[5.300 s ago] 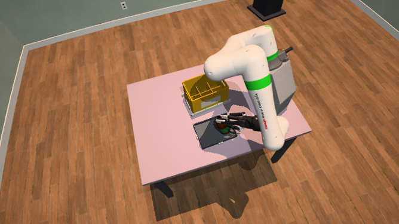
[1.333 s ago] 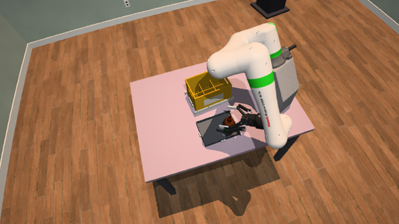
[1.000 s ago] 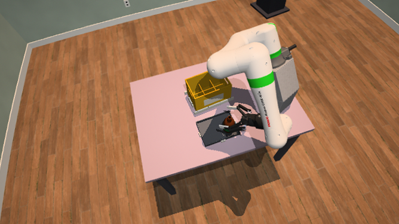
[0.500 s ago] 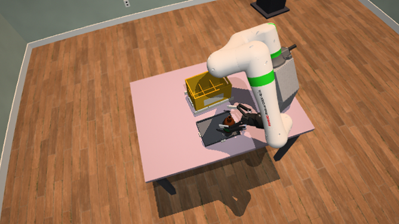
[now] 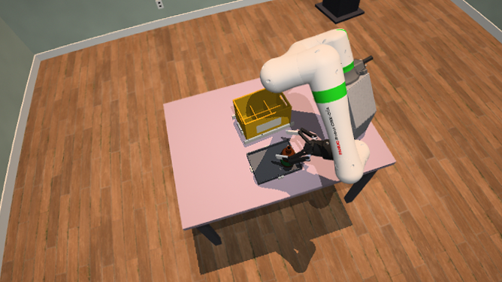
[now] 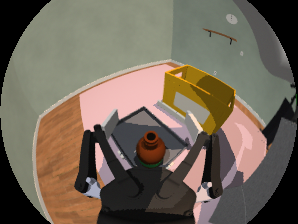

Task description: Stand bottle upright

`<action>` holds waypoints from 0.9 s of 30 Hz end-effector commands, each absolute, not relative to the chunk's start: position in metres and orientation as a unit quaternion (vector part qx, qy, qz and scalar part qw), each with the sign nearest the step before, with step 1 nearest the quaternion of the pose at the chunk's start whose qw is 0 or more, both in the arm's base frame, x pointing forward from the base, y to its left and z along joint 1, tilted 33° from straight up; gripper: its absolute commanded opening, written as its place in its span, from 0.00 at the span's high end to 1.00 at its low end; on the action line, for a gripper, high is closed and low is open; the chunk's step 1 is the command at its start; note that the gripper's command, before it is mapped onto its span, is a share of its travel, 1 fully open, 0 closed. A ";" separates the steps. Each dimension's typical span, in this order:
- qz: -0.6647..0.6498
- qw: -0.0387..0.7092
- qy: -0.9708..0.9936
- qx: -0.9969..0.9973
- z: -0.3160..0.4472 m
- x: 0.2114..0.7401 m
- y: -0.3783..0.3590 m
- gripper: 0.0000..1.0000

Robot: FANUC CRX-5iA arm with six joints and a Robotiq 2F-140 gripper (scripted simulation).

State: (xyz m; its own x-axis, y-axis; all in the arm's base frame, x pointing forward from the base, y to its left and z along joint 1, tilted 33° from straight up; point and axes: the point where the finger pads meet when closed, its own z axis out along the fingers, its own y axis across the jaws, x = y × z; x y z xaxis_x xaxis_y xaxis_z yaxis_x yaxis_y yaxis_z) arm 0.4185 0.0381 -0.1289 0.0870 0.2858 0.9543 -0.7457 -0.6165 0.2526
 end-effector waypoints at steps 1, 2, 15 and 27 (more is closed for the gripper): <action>0.650 0.397 -0.185 0.621 -0.122 0.417 0.042 0.00; 0.650 0.397 -0.185 0.621 -0.120 0.417 0.044 0.00; 0.650 0.397 -0.185 0.621 -0.098 0.413 0.058 0.00; 0.650 0.397 -0.185 0.621 -0.078 0.410 0.070 0.00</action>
